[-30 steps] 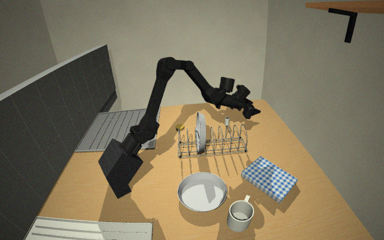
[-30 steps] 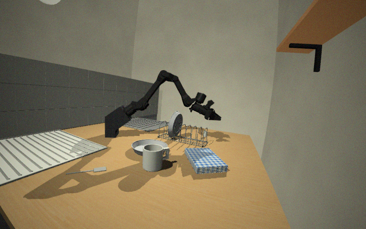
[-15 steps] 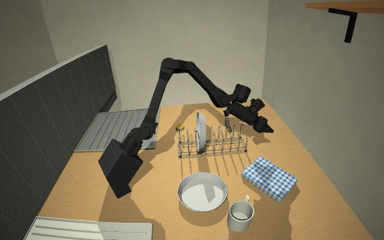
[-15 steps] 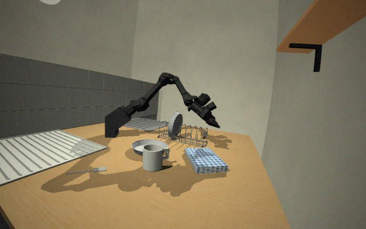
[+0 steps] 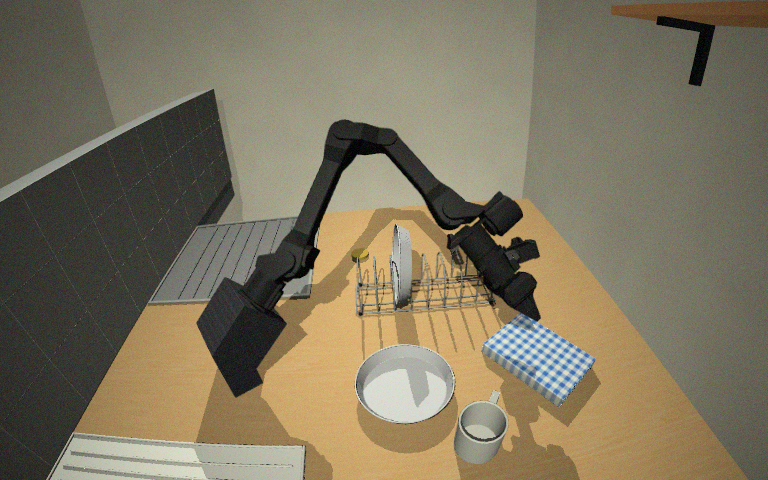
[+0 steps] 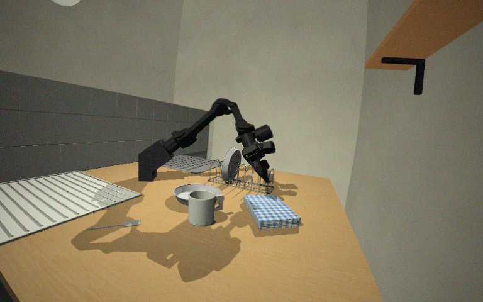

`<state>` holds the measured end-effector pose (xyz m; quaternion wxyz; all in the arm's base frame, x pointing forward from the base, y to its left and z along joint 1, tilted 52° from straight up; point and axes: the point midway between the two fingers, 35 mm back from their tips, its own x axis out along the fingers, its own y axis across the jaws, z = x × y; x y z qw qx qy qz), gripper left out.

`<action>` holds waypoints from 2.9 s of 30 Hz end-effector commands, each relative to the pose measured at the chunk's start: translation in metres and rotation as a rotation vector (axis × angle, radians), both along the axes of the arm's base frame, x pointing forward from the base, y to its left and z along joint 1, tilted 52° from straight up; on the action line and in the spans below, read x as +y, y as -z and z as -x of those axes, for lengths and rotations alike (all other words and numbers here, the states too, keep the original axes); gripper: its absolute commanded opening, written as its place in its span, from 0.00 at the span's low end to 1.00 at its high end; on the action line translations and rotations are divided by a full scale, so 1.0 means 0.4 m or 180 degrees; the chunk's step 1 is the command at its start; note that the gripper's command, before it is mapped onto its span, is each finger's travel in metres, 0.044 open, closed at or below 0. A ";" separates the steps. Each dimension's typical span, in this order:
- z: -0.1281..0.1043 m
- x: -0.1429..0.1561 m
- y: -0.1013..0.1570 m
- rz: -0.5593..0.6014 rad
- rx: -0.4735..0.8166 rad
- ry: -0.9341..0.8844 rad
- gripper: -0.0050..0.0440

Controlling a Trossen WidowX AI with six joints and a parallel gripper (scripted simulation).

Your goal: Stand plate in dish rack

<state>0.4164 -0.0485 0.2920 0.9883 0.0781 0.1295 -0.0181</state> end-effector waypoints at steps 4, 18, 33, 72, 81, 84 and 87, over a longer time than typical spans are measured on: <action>0.039 -0.094 0.177 -0.0058 0.0721 -0.0028 1.00; 0.119 -0.163 0.343 -0.0419 0.1376 -0.0073 1.00; 0.303 -0.203 0.571 -0.1587 0.2192 -0.0118 1.00; 0.595 -0.115 0.654 -0.5219 0.1703 0.0187 1.00; 0.595 -0.113 0.658 -0.5269 0.1675 0.0208 0.85; 0.589 -0.108 0.668 -0.5263 0.1683 0.0225 0.71; 0.584 -0.104 0.677 -0.5257 0.1688 0.0240 0.56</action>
